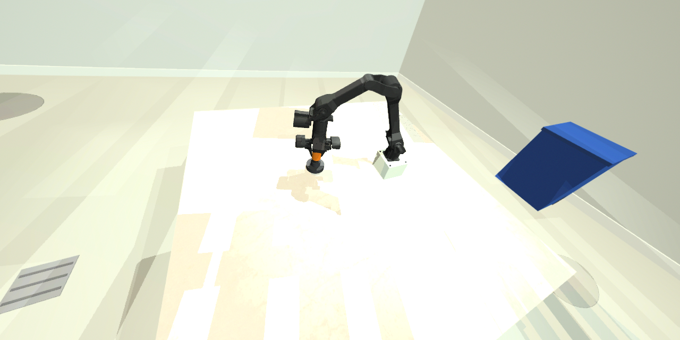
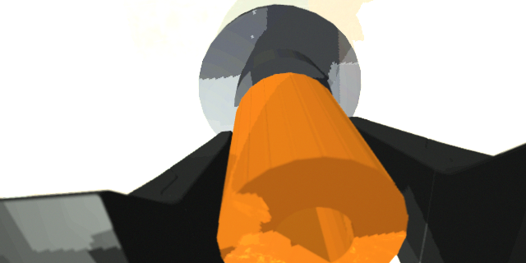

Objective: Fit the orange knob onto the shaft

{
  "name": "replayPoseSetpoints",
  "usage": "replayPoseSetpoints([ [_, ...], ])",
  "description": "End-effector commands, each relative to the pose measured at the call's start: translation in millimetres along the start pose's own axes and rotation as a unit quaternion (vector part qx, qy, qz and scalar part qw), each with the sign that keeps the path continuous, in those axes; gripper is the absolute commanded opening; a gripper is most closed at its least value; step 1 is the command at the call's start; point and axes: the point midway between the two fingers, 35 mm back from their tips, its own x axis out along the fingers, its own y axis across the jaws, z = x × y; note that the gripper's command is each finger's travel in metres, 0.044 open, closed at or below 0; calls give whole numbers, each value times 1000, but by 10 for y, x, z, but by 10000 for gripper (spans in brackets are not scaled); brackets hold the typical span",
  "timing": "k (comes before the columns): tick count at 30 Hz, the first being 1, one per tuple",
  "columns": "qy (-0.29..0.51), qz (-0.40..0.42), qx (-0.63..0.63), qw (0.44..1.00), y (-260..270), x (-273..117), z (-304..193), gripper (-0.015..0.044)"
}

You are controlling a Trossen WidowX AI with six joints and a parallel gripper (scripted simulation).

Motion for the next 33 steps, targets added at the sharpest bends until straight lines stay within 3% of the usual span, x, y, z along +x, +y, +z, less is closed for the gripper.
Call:
replayPoseSetpoints([
  [1, -1, -2, -3, 1000, -6, 1, 4, 0],
  [10, -1, -2, -8, 1000, 18, -53, 4, 0],
  [17, -1, -2, -108, 994, 20, -63, 5, 0],
  [33, -1, -2, -108, 994, -12, -41, 4, 0],
])
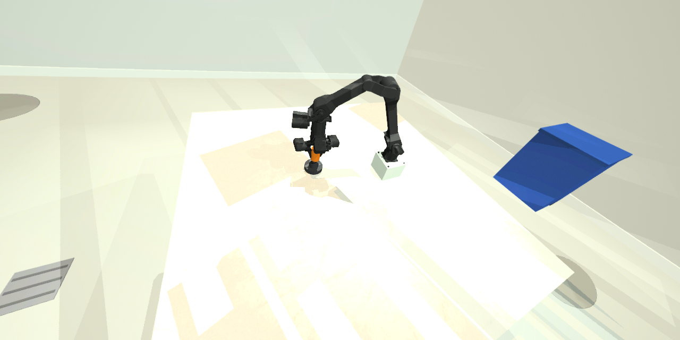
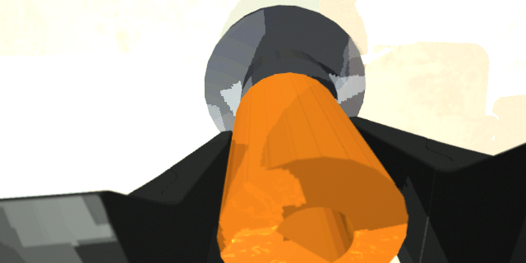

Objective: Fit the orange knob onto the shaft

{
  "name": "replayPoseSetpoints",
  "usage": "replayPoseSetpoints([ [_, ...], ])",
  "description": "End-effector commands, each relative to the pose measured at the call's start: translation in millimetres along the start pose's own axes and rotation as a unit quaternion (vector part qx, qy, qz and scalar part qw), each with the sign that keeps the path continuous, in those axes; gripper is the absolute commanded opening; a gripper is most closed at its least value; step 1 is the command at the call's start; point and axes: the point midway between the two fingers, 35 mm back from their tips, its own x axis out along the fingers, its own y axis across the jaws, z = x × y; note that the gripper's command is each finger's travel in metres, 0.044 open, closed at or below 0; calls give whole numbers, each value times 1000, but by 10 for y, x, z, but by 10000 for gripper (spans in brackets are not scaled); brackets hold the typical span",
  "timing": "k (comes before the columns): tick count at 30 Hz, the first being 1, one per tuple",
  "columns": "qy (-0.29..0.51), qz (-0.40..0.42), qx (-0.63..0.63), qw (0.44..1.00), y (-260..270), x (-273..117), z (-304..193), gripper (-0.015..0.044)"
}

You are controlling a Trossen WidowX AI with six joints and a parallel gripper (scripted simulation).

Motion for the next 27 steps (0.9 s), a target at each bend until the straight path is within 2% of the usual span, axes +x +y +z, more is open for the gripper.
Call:
replayPoseSetpoints([
  [1, 0, -4, -4, 1000, -27, -5, -2, 0],
  [15, 0, -4, -4, 1000, -3, -36, 5, 0],
  [22, 0, -4, -103, 995, -7, -41, 4, 0],
  [27, 0, -4, -108, 994, -18, -29, 1, 0],
])
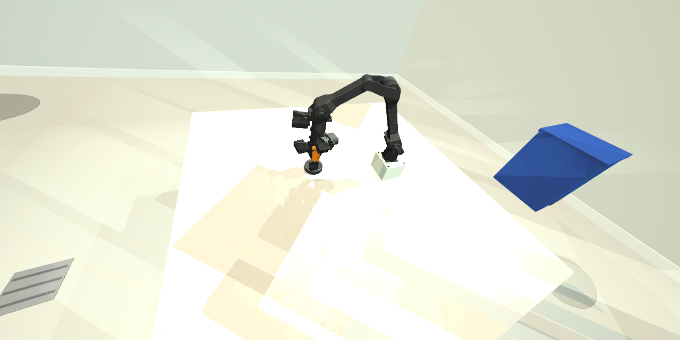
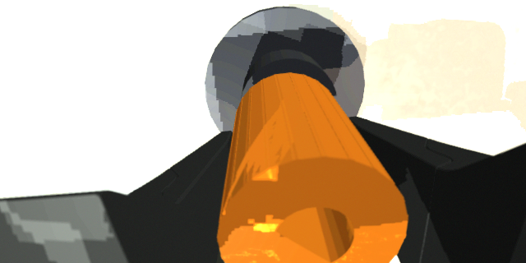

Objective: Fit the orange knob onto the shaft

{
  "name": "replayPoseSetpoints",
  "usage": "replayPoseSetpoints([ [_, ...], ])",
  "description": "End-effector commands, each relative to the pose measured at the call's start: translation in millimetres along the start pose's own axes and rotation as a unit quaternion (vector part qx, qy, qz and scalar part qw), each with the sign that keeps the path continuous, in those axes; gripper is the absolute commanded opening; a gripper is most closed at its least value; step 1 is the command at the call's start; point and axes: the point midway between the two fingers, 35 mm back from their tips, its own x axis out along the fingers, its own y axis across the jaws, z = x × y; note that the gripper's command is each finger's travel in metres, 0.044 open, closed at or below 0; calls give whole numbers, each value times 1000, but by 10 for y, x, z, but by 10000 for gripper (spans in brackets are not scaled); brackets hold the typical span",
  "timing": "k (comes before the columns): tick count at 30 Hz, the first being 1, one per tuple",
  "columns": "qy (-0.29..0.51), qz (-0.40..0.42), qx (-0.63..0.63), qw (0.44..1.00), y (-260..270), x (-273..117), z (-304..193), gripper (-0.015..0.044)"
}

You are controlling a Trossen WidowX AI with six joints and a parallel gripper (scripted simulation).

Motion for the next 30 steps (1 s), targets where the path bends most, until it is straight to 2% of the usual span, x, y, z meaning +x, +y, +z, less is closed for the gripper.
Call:
replayPoseSetpoints([
  [1, 0, -3, -10, 1000, -20, -12, -5, 0],
  [30, 0, -3, -7, 1000, -7, 44, 1, 0],
])
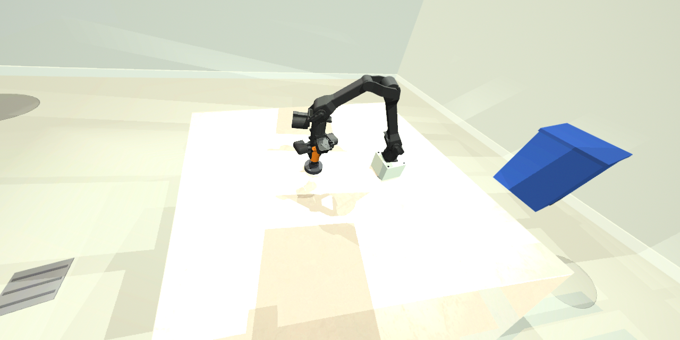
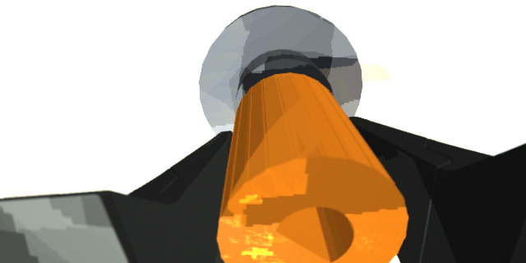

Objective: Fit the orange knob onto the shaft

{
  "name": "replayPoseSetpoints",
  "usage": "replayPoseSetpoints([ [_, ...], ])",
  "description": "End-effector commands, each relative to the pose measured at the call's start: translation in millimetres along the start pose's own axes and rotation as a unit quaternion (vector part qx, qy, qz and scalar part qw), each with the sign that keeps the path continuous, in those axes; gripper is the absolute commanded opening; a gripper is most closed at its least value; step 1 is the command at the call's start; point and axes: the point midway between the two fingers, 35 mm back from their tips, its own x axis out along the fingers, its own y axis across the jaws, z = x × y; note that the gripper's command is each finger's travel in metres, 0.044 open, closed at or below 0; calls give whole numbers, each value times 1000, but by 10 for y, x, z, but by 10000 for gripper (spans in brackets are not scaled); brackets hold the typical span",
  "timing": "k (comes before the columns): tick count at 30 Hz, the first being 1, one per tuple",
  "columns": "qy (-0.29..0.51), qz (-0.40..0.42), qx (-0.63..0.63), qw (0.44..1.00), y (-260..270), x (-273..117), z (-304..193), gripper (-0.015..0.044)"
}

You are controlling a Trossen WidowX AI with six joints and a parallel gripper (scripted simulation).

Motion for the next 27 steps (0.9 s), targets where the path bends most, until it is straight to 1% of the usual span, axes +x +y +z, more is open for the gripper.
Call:
replayPoseSetpoints([
  [1, -1, 0, 8, 1000, 2, 2, 6, 0],
  [21, -1, 0, 8, 1000, 2, 2, 6, 0],
  [27, -1, 0, 4, 1000, 14, -67, 12, 0],
])
